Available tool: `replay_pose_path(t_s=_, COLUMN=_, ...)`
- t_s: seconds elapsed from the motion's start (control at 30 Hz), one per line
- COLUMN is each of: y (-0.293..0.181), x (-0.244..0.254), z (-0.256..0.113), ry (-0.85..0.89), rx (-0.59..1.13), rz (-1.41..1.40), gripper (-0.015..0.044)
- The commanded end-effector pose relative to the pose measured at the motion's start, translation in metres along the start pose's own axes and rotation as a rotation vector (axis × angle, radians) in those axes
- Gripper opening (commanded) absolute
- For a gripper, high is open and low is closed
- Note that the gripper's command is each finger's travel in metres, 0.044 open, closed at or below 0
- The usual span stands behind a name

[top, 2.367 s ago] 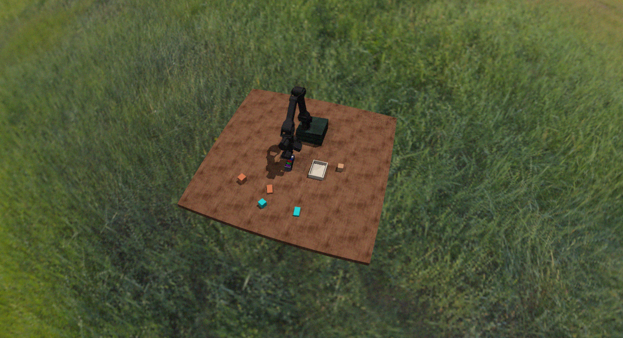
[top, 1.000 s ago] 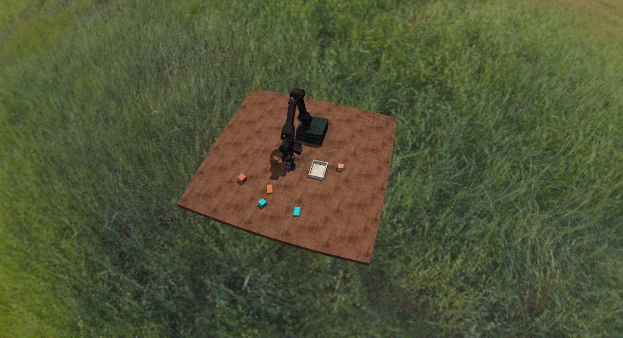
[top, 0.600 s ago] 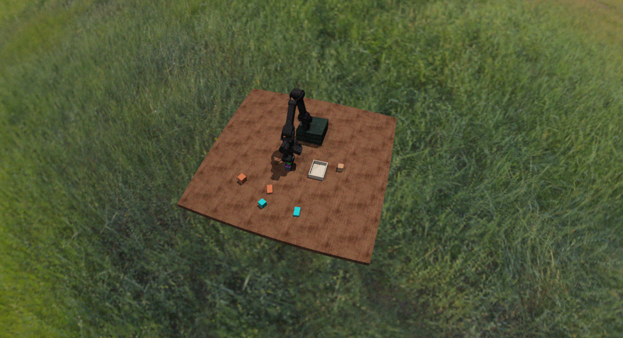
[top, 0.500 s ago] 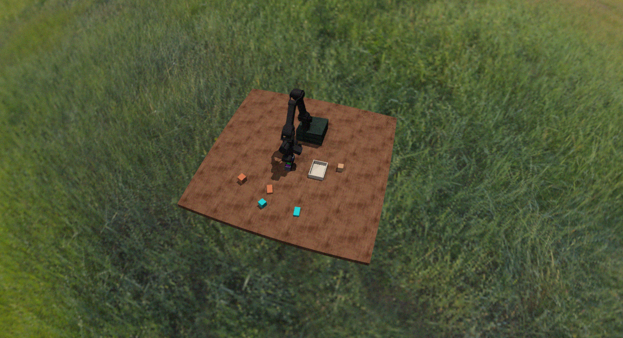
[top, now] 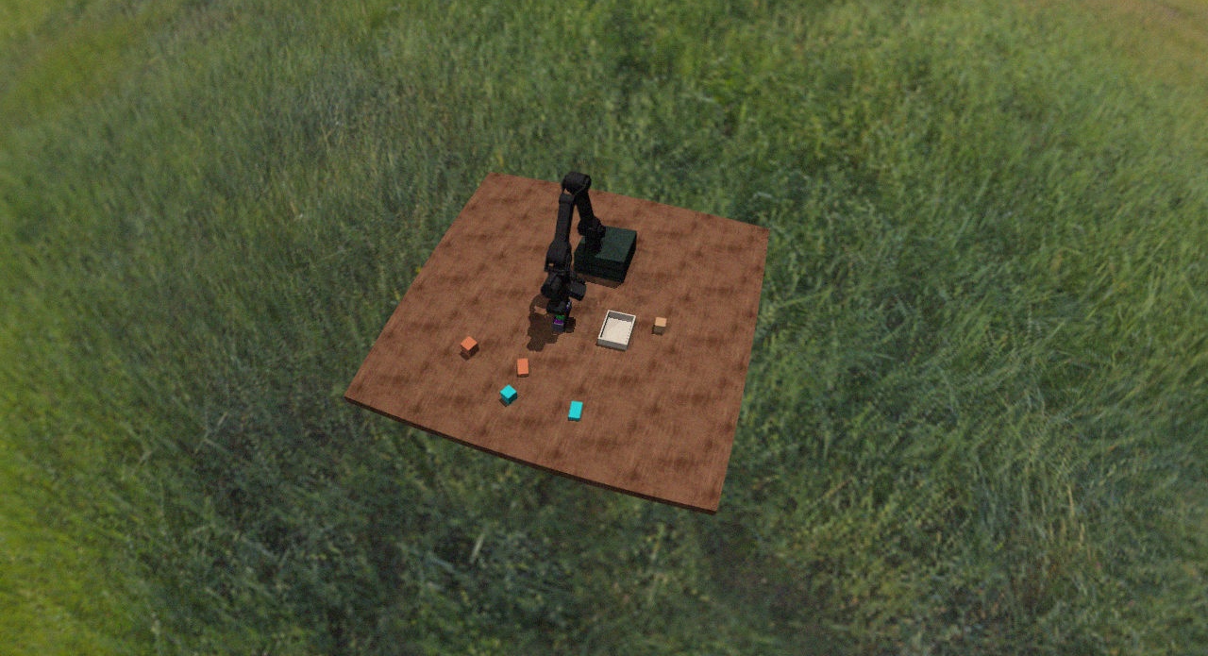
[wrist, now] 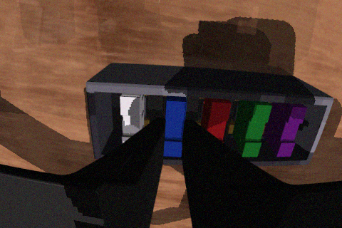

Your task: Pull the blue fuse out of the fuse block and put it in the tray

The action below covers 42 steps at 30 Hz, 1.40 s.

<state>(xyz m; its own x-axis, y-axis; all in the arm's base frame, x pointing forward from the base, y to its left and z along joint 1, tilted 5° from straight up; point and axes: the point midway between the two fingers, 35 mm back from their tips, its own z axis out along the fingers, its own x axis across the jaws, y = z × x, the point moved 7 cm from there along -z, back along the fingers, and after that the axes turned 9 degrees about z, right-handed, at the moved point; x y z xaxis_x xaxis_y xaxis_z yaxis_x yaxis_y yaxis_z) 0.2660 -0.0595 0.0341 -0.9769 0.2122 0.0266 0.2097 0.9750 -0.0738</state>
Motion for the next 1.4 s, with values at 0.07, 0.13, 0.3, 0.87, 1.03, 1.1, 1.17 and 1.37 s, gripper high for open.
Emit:
replay_pose_path(t_s=0.07, y=0.0, x=0.0, z=-0.003, ry=0.001, rx=-0.001, rz=-0.001, gripper=0.0)
replay_pose_path(t_s=0.13, y=0.0, x=0.0, z=-0.004, ry=0.001, rx=-0.001, rz=-0.001, gripper=0.0)
replay_pose_path(t_s=0.3, y=0.0, x=0.0, z=-0.006, ry=0.001, rx=-0.001, rz=-0.001, gripper=0.0)
replay_pose_path(t_s=0.87, y=0.0, x=-0.001, z=-0.014, ry=0.001, rx=-0.002, rz=-0.002, gripper=0.0)
replay_pose_path(t_s=1.03, y=0.0, x=-0.001, z=-0.017, ry=0.001, rx=-0.002, rz=-0.003, gripper=0.0)
replay_pose_path(t_s=1.1, y=0.0, x=-0.001, z=-0.018, ry=0.001, rx=-0.003, rz=-0.003, gripper=0.0)
replay_pose_path(t_s=1.17, y=0.0, x=-0.001, z=-0.019, ry=0.001, rx=-0.003, rz=-0.003, gripper=0.0)
replay_pose_path(t_s=1.37, y=0.0, x=-0.001, z=-0.022, ry=0.001, rx=-0.003, rz=-0.004, gripper=0.0)
